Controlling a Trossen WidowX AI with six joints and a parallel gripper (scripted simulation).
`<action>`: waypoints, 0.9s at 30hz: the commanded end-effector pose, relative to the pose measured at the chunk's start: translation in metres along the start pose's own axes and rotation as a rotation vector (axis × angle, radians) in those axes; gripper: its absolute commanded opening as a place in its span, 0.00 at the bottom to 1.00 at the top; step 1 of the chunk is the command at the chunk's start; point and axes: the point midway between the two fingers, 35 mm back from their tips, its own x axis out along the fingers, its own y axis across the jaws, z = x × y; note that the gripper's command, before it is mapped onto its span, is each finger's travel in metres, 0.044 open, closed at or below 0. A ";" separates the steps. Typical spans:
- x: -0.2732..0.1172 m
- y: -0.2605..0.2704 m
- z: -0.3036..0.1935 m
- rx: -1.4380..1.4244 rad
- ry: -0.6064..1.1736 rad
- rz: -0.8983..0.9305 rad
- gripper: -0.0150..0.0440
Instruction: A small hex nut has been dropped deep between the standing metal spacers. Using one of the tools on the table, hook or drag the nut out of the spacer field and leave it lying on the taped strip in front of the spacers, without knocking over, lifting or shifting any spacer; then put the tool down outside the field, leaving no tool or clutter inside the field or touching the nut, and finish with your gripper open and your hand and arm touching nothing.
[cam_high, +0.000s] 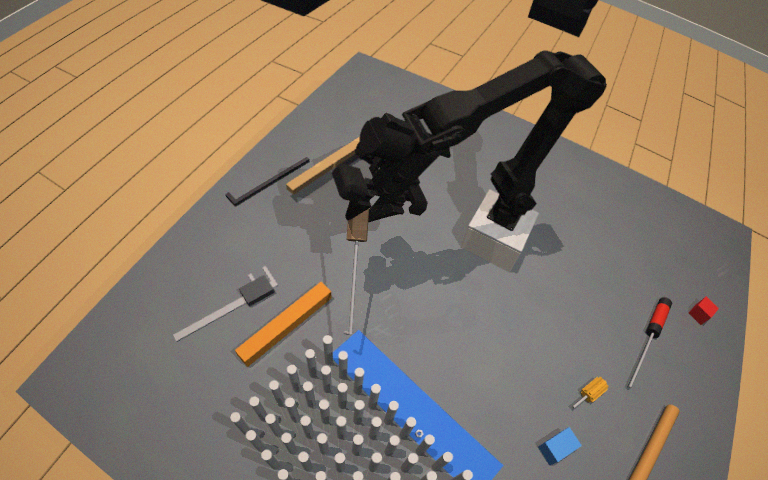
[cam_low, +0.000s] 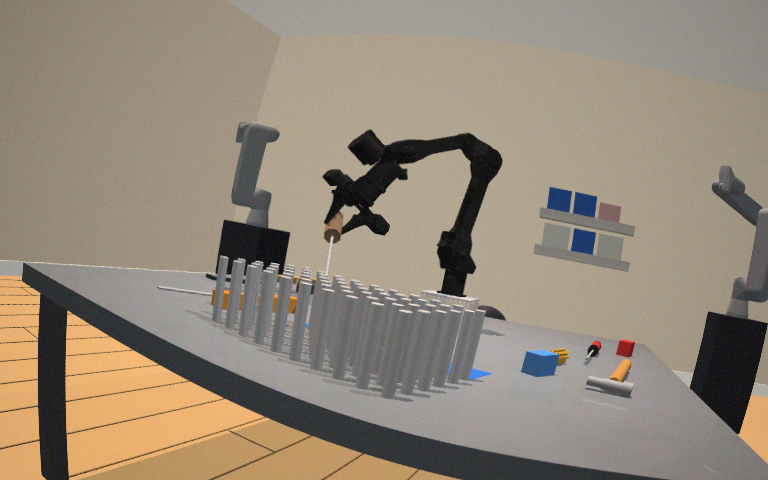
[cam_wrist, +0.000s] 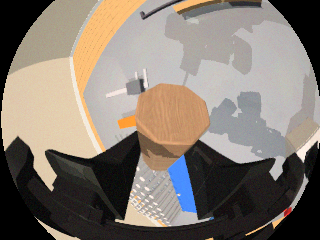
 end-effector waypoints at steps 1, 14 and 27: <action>0.001 0.002 0.008 0.124 -0.003 0.006 0.25; 0.005 0.001 0.037 0.572 -0.031 0.012 0.25; 0.006 -0.001 0.068 1.019 -0.055 0.033 0.25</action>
